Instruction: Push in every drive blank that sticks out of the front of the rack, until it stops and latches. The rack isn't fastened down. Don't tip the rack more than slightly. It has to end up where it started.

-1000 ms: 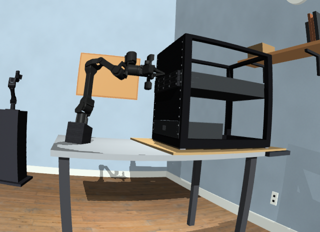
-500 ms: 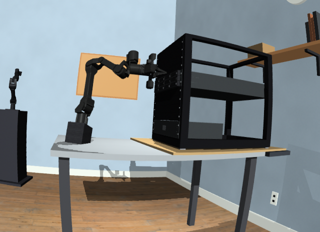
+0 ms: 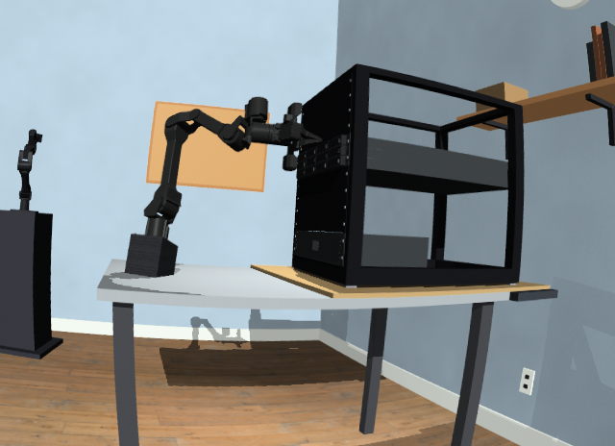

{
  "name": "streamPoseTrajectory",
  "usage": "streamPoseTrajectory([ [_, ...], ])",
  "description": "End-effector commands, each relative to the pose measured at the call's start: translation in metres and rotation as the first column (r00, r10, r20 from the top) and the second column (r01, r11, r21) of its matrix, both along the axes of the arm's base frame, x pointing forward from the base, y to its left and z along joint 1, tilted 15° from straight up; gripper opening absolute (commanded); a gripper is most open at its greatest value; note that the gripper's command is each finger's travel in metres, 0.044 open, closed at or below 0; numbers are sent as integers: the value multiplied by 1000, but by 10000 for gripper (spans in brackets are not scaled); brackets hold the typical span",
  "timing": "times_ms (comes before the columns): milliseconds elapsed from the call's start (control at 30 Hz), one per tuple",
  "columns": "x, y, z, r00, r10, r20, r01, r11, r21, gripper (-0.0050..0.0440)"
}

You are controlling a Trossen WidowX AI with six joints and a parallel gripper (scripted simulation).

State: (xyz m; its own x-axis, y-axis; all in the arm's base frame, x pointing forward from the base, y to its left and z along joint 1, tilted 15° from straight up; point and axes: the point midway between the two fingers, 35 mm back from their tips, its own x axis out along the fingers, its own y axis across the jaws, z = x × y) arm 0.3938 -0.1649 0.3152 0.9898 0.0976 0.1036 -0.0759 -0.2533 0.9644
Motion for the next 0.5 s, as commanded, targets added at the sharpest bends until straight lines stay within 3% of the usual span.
streamPoseTrajectory([
  [0, 6, 2, 9, 1000, 2, 16, -2, 1000, -13, -50],
  [467, 12, 2, 10, 1000, 2, 16, -2, 1000, -13, -50],
])
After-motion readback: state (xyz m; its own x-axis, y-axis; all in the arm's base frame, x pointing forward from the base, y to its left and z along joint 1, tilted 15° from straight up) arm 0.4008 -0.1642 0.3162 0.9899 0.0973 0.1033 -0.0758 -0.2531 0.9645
